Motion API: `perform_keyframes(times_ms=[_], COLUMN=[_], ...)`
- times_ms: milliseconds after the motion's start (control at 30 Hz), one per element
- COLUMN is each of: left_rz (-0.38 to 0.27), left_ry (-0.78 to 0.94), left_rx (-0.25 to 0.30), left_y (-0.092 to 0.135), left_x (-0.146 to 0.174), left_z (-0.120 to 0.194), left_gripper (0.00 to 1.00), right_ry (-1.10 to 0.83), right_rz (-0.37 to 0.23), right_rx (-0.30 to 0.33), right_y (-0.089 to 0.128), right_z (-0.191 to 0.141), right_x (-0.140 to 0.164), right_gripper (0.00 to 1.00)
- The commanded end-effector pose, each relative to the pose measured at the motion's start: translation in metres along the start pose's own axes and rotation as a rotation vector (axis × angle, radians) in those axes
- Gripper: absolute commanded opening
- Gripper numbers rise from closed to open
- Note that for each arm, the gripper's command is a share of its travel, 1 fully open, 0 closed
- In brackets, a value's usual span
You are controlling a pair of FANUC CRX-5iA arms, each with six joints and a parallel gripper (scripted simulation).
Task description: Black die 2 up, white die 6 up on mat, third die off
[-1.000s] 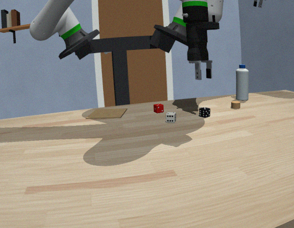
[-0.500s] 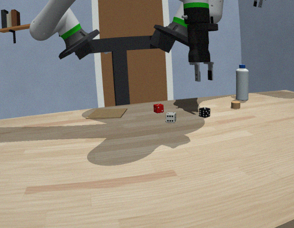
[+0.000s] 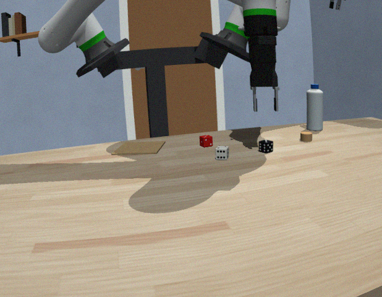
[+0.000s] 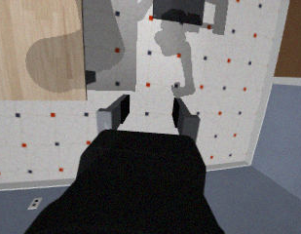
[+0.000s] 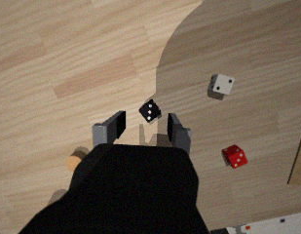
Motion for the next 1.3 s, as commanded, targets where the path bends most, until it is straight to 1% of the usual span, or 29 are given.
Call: perform_keyframes(times_ms=[0,33,100,333,500,600,667,733,833,867,1267], left_rz=[-0.002,-0.002,-0.002,-0.002,-0.002,-0.002,-0.002,-0.002,-0.002,-0.002,-0.002], left_ry=[0.0,0.0,0.0,0.0,0.0,0.0,0.0,0.0,0.0,0.0,0.0], left_rx=[0.0,0.0,0.0,0.0,0.0,0.0,0.0,0.0,0.0,0.0,0.0], left_y=[0.001,0.001,0.001,0.001,0.001,0.001,0.001,0.001,0.001,0.001,0.001], left_x=[0.0,0.0,0.0,0.0,0.0,0.0,0.0,0.0,0.0,0.0,0.0], left_z=[0.0,0.0,0.0,0.0,0.0,0.0,0.0,0.0,0.0,0.0,0.0], left_gripper=[1.0,1.0,1.0,1.0,1.0,1.0,1.0,1.0,1.0,1.0,1.0], right_ry=[-0.139,-0.139,-0.268,-0.485,-0.683,-0.709,-0.804,-0.855,-0.872,-0.872,-0.872], right_rz=[0.009,0.009,0.009,0.008,0.008,0.008,0.008,0.008,0.008,0.008,0.008], right_rx=[0.002,0.002,0.003,0.004,0.005,0.005,0.005,0.005,0.005,0.005,0.005], right_y=[-0.002,-0.002,-0.006,-0.013,-0.019,-0.02,-0.023,-0.025,-0.025,-0.025,-0.025], right_z=[-0.001,-0.001,0.0,0.0,0.001,0.001,0.001,0.001,0.001,0.001,0.001], right_x=[0.0,0.0,0.0,-0.002,-0.004,-0.004,-0.006,-0.007,-0.007,-0.007,-0.007], right_gripper=[1.0,1.0,1.0,1.0,1.0,1.0,1.0,1.0,1.0,0.87,0.87])
Point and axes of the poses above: on each arm, the point where the finger pads meet when closed, its own y axis back along the fingers, its own z axis across the jaws, x = y × z, the point moved 10 cm from there along y, back along the fingers, and after that the axes turned 12 degrees about -y, right-handed, at the moved point
